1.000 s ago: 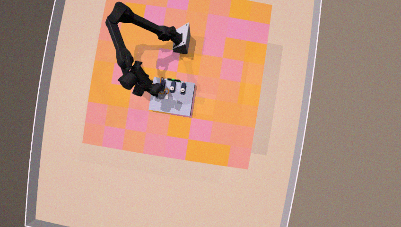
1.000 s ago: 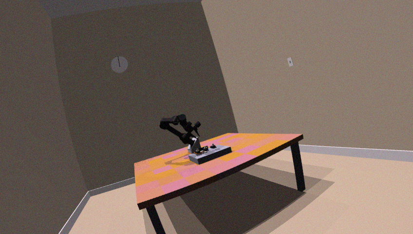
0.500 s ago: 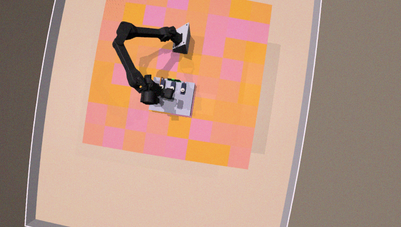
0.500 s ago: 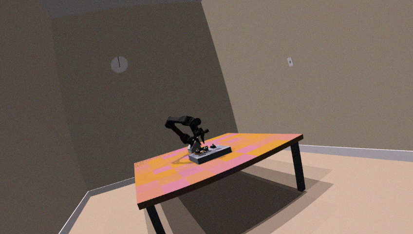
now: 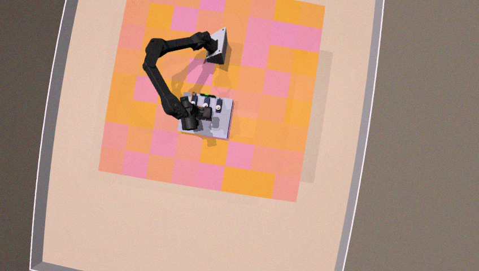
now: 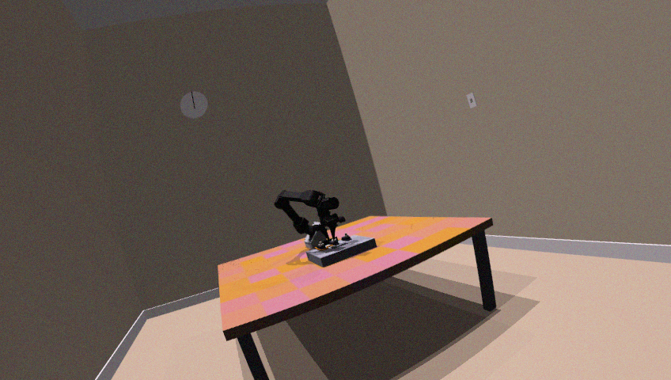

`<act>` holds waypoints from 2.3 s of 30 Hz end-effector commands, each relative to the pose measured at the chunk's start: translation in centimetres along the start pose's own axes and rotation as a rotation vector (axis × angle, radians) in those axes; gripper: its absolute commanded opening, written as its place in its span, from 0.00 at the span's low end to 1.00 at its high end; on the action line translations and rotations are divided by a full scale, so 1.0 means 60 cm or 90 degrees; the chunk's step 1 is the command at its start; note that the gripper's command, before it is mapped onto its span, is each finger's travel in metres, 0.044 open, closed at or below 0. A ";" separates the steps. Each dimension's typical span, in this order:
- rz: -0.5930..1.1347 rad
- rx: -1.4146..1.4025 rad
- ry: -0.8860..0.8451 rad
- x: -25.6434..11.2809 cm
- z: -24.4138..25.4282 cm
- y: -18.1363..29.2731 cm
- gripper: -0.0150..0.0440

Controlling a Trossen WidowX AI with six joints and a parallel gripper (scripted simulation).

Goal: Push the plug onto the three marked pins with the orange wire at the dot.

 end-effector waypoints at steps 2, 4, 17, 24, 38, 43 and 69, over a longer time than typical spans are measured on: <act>0.008 -0.005 0.005 0.035 -0.001 0.002 0.45; 0.008 -0.005 0.005 0.037 -0.001 0.002 0.45; 0.008 -0.005 0.005 0.061 -0.001 0.002 0.45; 0.008 -0.005 0.005 0.062 -0.001 0.002 0.29; 0.008 -0.005 0.004 -0.013 0.000 0.000 0.25; 0.008 -0.005 0.004 -0.035 0.000 0.001 0.25; 0.006 0.008 -0.005 -0.062 0.081 0.137 0.25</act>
Point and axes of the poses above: the point midway between the two fingers, 35 mm back from their tips, its own x axis out along the fingers, its own z axis across the jaws, y = z × x, the point moved 4 cm from there along -x, back along the fingers, and after that the axes turned 12 degrees about -x, right-handed, at the moved point
